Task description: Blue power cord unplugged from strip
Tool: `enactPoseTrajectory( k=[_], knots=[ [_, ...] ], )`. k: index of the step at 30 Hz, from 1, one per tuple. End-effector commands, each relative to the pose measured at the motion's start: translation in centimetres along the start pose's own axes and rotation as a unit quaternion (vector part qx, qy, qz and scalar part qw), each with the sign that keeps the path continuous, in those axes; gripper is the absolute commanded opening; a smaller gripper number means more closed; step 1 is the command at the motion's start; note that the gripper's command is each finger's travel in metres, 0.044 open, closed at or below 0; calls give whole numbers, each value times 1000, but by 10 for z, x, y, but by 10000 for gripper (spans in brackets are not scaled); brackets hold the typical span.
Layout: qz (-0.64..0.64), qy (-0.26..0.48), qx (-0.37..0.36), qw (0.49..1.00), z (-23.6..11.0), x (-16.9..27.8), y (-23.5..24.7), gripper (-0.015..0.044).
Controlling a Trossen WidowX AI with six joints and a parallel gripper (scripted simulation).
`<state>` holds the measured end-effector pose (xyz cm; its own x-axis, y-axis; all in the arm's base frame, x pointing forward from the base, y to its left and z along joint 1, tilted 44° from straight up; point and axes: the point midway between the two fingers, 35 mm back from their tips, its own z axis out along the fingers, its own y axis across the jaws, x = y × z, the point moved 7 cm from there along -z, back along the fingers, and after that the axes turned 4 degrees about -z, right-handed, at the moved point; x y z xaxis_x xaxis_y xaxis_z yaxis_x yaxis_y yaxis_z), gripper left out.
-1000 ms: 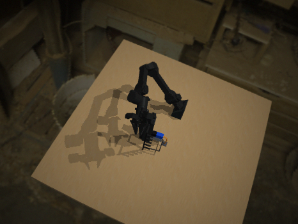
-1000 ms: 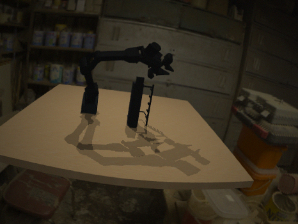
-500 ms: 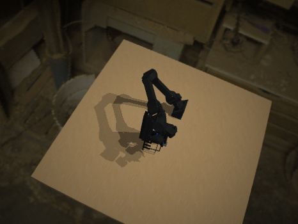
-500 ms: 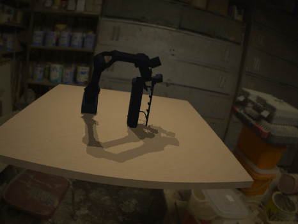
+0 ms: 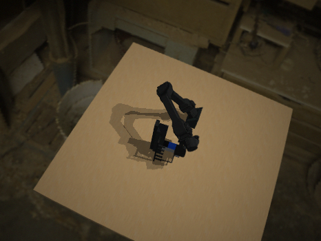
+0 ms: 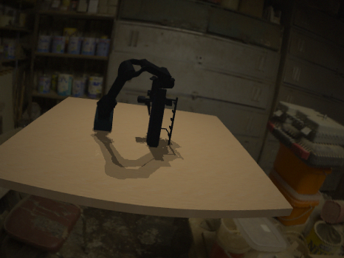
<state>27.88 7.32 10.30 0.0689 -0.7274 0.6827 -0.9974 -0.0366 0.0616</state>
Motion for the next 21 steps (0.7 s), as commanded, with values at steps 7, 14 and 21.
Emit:
enactPoseTrajectory(
  k=[7,14,21],
  knots=[
    [0,5,-2,1000,0,9,0,160],
    [0,5,-2,1000,0,20,1,160],
    [0,6,-2,1000,0,32,3,160]
  ],
)
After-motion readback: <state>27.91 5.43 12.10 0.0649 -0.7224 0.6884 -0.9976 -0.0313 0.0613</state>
